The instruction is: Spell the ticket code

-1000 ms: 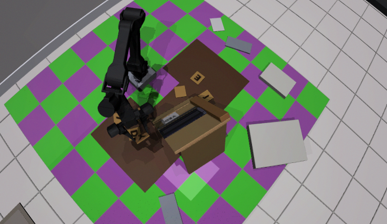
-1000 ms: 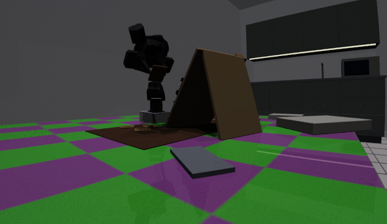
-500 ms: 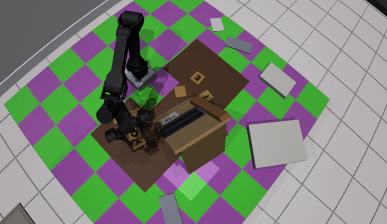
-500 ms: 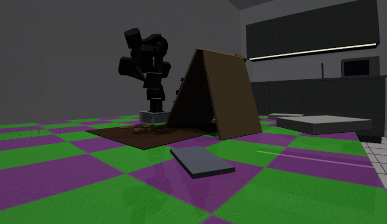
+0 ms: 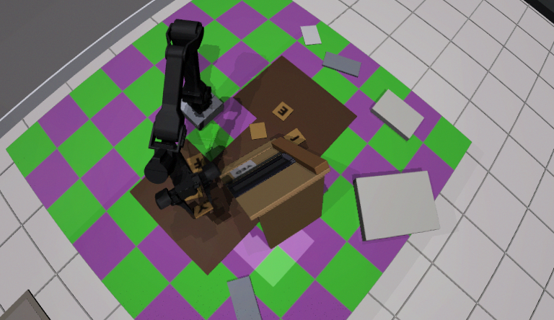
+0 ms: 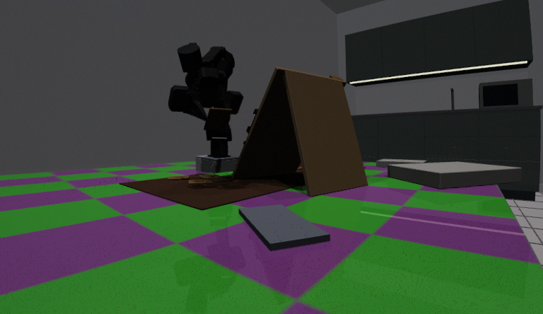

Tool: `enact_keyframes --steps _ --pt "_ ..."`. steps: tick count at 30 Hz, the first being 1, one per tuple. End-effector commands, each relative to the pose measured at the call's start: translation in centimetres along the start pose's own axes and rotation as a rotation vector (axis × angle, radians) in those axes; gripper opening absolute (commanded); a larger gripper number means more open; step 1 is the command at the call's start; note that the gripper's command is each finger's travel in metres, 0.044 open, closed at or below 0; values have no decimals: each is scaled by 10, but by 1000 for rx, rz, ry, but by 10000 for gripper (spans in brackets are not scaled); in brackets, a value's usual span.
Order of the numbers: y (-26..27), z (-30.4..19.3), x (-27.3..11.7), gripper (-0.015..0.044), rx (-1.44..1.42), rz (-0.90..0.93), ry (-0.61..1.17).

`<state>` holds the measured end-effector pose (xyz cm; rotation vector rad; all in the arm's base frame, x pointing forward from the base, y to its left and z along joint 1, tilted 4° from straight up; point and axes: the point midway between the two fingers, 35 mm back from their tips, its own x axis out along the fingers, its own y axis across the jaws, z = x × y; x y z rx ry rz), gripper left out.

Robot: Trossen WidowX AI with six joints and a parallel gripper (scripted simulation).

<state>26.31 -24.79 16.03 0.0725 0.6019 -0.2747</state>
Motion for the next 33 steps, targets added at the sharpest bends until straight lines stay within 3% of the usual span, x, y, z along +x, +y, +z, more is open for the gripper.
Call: enact_keyframes --steps 1,33 --pt "0 0 0 0 3 -3 1" --pt "16 -2 0 0 4 -2 1"
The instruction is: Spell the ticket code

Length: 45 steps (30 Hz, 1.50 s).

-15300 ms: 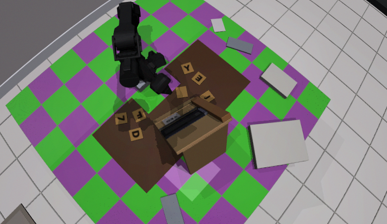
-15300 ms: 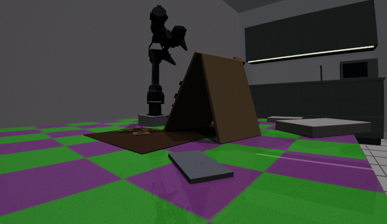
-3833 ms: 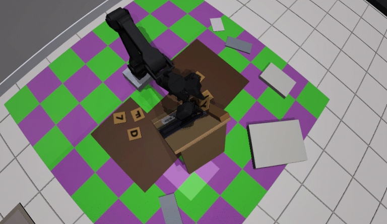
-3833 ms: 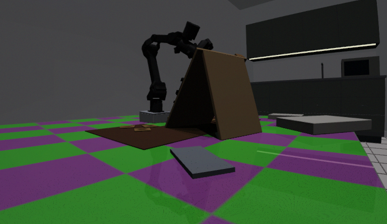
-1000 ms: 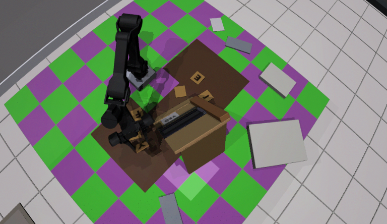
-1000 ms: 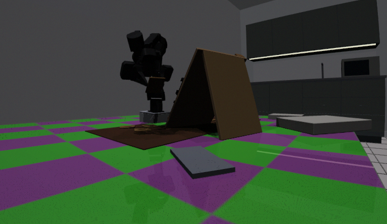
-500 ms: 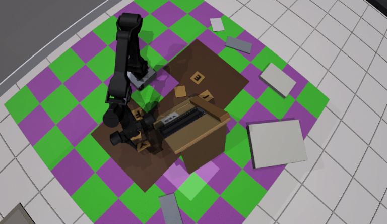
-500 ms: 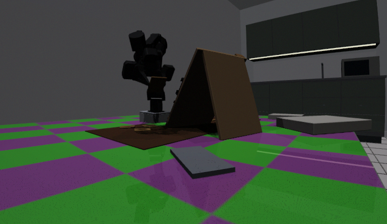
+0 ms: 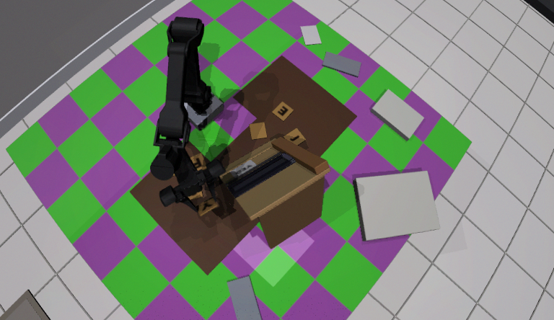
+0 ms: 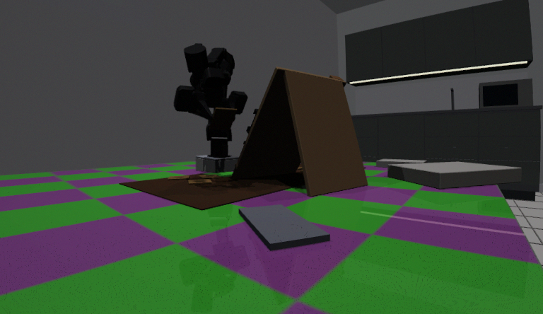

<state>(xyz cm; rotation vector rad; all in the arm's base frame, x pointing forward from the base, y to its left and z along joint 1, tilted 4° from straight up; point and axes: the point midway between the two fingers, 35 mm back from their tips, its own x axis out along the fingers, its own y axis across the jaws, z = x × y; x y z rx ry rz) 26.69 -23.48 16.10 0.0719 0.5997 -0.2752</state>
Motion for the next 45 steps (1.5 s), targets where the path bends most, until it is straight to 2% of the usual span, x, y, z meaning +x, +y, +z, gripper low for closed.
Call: enact_keyframes --steps 1,45 --pt "3 -2 0 0 4 -1 3" --pt "25 -2 1 0 6 0 3"
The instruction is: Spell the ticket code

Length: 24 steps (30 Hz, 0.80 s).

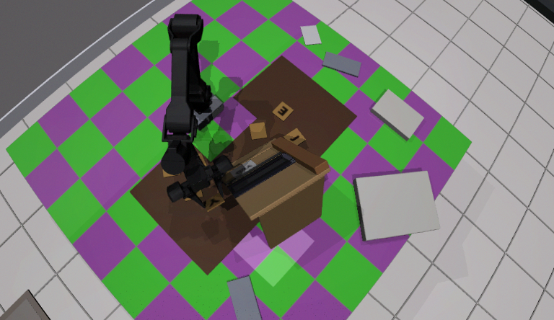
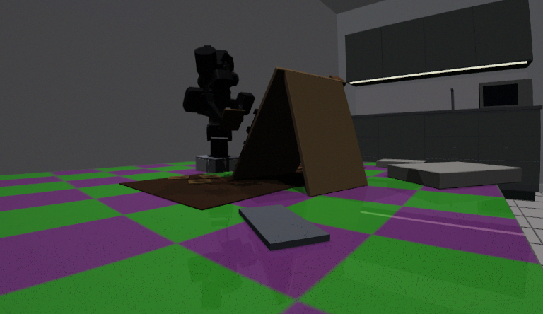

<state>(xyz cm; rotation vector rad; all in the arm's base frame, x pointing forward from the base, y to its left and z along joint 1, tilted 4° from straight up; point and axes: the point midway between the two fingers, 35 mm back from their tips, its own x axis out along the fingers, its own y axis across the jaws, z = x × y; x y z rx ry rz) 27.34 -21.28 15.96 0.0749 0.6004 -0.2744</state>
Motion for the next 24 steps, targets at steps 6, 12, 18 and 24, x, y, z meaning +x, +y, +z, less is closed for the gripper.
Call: enact_keyframes --steps 6,12,18,24 --pt "5 -1 0 0 3 -2 2" --pt "8 -1 0 0 4 -2 2" --pt "11 -1 0 0 4 -1 2" --pt "14 -1 0 0 4 -1 1"
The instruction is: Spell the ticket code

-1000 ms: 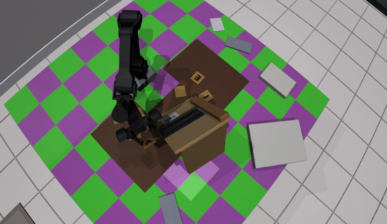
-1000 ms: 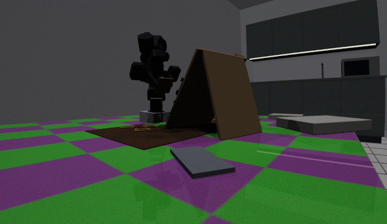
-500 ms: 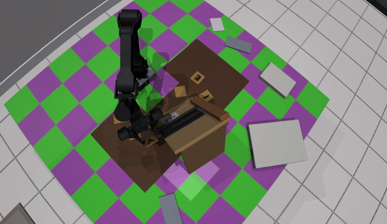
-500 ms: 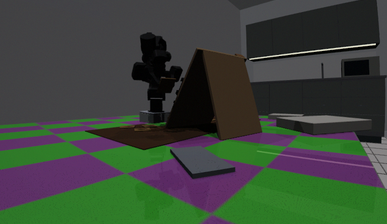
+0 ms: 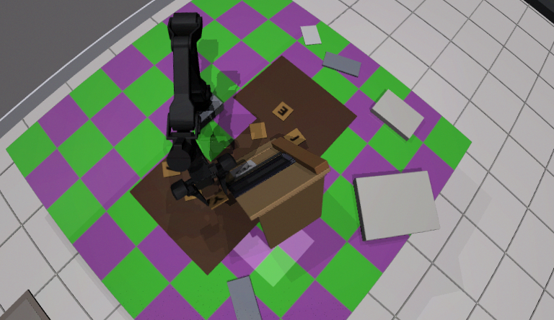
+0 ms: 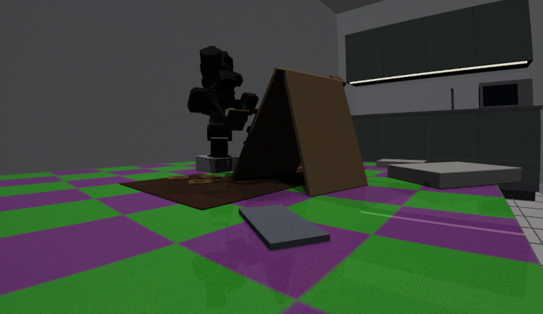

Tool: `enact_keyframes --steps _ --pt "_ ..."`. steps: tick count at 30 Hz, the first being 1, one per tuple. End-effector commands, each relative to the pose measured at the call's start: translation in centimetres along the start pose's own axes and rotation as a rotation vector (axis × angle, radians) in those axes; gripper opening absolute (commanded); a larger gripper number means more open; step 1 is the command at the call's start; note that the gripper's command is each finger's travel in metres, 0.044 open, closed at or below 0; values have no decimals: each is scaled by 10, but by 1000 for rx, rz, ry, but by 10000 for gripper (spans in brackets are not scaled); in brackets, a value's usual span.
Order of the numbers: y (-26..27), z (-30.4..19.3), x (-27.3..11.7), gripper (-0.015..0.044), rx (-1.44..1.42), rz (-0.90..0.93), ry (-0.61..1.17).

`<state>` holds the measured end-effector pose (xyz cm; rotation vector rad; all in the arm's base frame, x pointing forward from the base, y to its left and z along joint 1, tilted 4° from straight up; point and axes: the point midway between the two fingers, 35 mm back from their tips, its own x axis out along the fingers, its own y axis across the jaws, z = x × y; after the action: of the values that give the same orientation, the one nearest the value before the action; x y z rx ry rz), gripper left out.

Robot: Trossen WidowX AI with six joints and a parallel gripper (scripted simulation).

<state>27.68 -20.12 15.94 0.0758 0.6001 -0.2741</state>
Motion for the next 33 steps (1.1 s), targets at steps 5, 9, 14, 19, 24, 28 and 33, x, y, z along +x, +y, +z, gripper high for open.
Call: enact_keyframes --steps 5,9,14,19,24,28,33 --pt "5 -1 0 0 3 -2 2" --pt "7 -1 0 0 4 -2 2" --pt "9 -1 0 0 4 -2 2" --pt "12 -1 0 0 4 -1 2" --pt "14 -1 0 0 4 -1 2" --pt "16 -1 0 0 4 -1 2" --pt "19 -1 0 0 4 -1 2"
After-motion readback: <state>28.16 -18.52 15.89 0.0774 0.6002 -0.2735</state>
